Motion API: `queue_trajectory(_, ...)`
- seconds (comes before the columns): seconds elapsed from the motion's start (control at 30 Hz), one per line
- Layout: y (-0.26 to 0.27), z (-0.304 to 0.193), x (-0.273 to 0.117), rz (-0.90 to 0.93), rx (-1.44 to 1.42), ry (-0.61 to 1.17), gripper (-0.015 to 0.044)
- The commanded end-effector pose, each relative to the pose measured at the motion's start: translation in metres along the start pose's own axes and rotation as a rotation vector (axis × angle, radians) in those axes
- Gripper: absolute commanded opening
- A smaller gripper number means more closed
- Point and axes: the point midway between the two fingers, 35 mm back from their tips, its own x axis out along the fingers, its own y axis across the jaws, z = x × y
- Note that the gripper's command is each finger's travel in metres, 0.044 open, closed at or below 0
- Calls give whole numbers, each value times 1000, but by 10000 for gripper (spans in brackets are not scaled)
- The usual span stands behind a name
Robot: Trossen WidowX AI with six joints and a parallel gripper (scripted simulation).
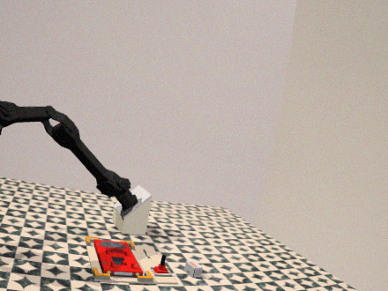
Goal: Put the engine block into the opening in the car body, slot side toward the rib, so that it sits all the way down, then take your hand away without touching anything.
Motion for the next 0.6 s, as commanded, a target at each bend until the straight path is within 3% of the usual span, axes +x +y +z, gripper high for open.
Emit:
queue_trajectory(0.0, 0, 0, 0, 0, 0, 0, 426)
queue_trajectory(0.17, 19, -3, -3, 43, -34, 7, 440)
queue_trajectory(0.57, 132, -34, -36, 300, -253, 52, 440)
